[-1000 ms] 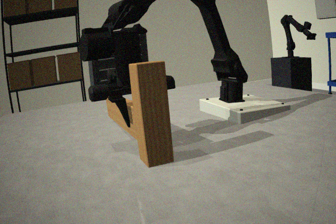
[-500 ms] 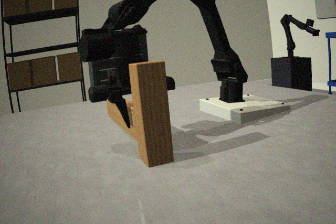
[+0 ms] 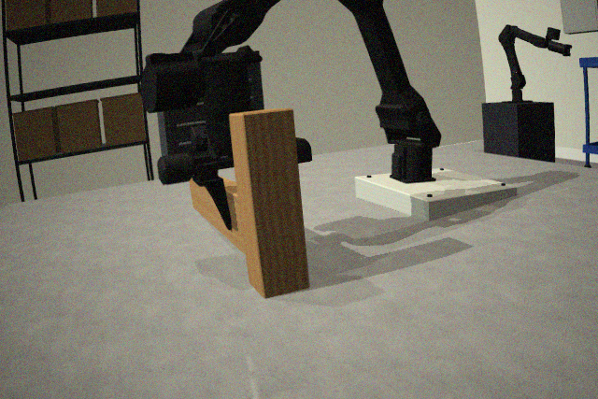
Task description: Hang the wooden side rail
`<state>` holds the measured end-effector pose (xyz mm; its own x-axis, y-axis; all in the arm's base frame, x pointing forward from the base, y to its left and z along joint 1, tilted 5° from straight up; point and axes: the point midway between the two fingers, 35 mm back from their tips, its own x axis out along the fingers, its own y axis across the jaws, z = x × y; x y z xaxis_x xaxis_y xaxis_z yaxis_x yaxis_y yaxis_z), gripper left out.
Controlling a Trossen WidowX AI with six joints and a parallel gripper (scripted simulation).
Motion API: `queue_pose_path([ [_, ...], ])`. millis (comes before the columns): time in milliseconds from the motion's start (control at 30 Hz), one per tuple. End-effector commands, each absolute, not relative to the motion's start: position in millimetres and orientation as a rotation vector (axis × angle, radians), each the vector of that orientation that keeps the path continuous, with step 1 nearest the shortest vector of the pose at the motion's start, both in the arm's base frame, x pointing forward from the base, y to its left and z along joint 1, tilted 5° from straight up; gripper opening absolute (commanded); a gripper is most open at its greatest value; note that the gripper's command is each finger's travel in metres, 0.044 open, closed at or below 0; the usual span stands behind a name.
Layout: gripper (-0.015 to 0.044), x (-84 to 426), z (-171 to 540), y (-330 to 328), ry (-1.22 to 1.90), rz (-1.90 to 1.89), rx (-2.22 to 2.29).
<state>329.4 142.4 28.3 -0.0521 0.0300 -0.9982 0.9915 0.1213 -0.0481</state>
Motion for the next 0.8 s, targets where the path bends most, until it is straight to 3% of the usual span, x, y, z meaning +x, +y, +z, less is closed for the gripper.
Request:
queue_pose_path([
  [0, 0.0000, 330.0, 27.9, 143.3, 1.326, -1.138, 1.127],
  [767, 0.0000, 329.8, 24.1, 143.4, 1.326, -1.138, 1.127],
])
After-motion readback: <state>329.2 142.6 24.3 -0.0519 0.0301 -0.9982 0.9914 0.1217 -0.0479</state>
